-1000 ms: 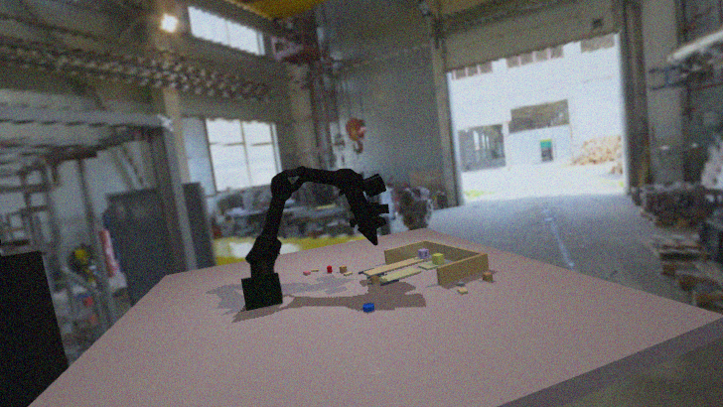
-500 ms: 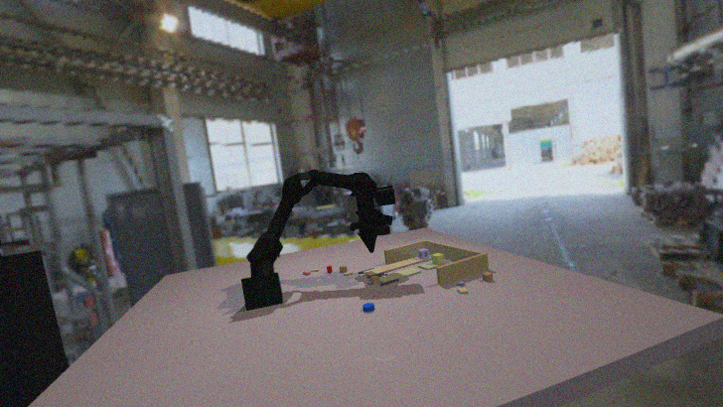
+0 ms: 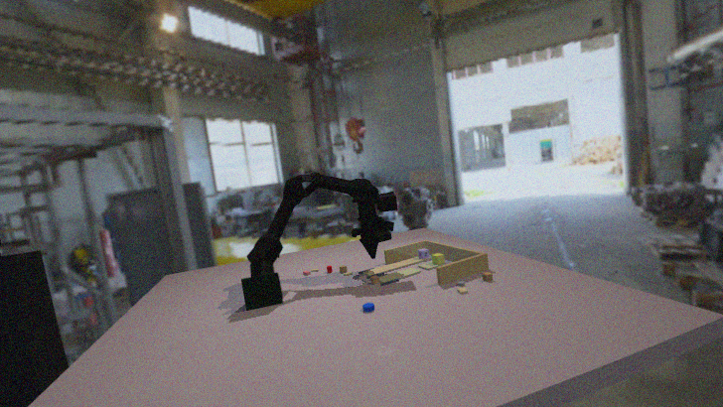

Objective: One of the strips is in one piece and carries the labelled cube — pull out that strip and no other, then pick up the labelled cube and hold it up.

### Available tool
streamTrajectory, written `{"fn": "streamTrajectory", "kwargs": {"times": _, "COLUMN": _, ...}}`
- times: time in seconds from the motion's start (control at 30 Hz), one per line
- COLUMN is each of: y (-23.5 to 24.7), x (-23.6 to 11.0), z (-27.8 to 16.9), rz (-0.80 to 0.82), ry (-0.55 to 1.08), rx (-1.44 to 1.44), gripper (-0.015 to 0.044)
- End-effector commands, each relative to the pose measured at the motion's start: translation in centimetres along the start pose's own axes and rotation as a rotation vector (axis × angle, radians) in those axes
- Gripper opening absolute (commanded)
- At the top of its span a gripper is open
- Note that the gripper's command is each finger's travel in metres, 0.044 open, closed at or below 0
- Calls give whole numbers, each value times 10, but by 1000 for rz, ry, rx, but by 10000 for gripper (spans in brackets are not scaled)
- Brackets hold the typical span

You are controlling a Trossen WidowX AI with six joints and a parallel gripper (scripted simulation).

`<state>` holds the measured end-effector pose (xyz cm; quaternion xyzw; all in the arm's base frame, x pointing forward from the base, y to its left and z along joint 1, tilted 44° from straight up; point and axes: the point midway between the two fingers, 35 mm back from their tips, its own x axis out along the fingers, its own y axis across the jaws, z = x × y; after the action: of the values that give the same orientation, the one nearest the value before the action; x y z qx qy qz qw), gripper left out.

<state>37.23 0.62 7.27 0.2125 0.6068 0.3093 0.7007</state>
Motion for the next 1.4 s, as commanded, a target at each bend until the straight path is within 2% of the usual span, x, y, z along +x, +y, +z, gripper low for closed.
{"fn": "streamTrajectory", "kwargs": {"times": 0.0, "y": 0, "x": 9, "z": -1, "rz": 3, "ry": 4, "rx": 7, "gripper": 0}}
{"fn": "streamTrajectory", "kwargs": {"times": 0.77, "y": 4, "x": 46, "z": -4, "rz": 7, "ry": 3, "rx": 7, "gripper": 0}}
{"fn": "streamTrajectory", "kwargs": {"times": 1.37, "y": 4, "x": 47, "z": -4, "rz": 7, "ry": 3, "rx": 7, "gripper": 0}}
